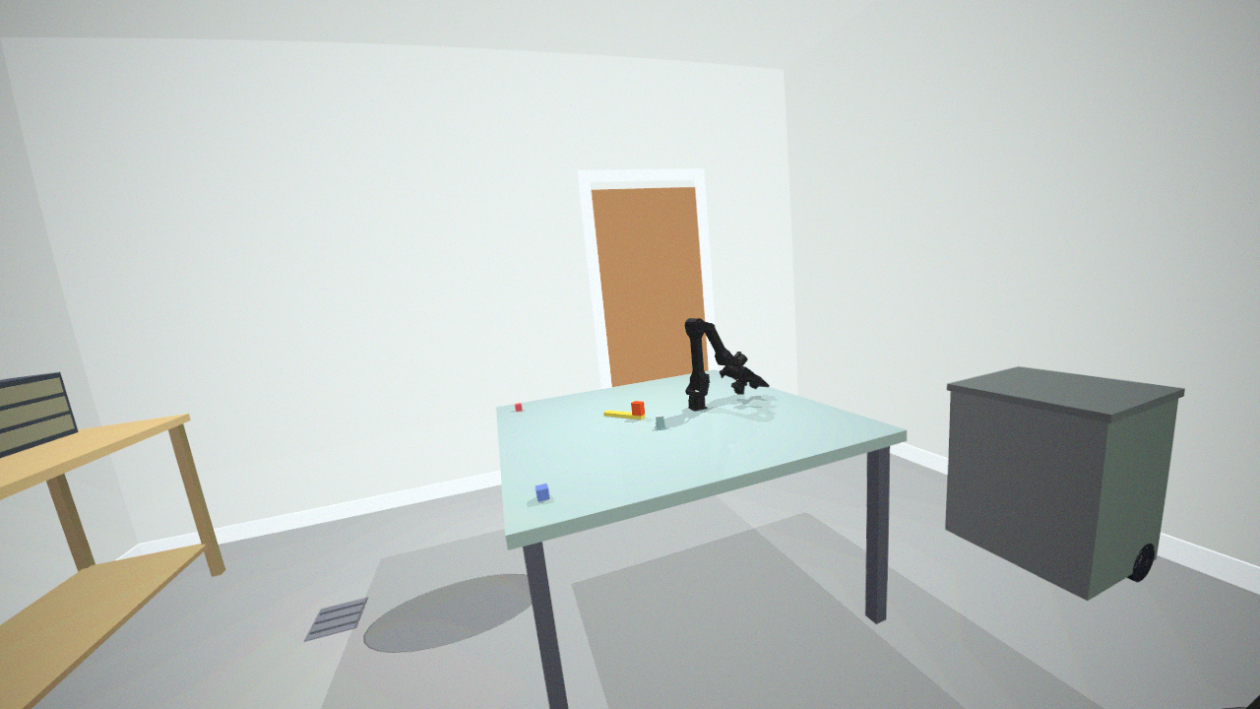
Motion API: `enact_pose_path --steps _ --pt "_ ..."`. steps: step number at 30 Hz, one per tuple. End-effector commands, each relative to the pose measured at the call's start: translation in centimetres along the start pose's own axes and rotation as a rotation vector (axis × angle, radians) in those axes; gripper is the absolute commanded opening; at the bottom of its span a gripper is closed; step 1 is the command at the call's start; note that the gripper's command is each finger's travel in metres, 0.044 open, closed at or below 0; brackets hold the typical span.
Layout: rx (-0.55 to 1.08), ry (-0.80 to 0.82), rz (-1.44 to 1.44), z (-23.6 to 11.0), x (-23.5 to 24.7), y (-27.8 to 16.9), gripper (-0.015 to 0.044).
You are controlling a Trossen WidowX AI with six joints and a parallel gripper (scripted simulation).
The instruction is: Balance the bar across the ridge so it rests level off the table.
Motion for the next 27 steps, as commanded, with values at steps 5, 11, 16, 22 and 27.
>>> enact_pose_path --steps 5,11,16,22,27 --pt "-0.001 -0.040 0.023 -0.7 -0.7 -0.1 0.0315" --pt "-0.012 -0.152 0.085 -2.7 -2.7 -0.3 0.0315" --pt "-0.029 -0.243 0.137 -4.6 -4.2 -0.4 0.0315" --pt "-0.061 -0.357 0.187 -7.2 -5.7 -0.3 0.0315" --pt "-0.091 -0.445 0.222 -9.4 -6.8 -0.2 0.0315"
Point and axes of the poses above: the point midway between the two fingers, 35 mm back from their tips, its own z axis out along the fingers, its own x axis across the jaws, y = z × x, the point moved 3 cm from there along -z, back along the fingers, and after that the axes turned 2 degrees about z, right-handed, at the moved point
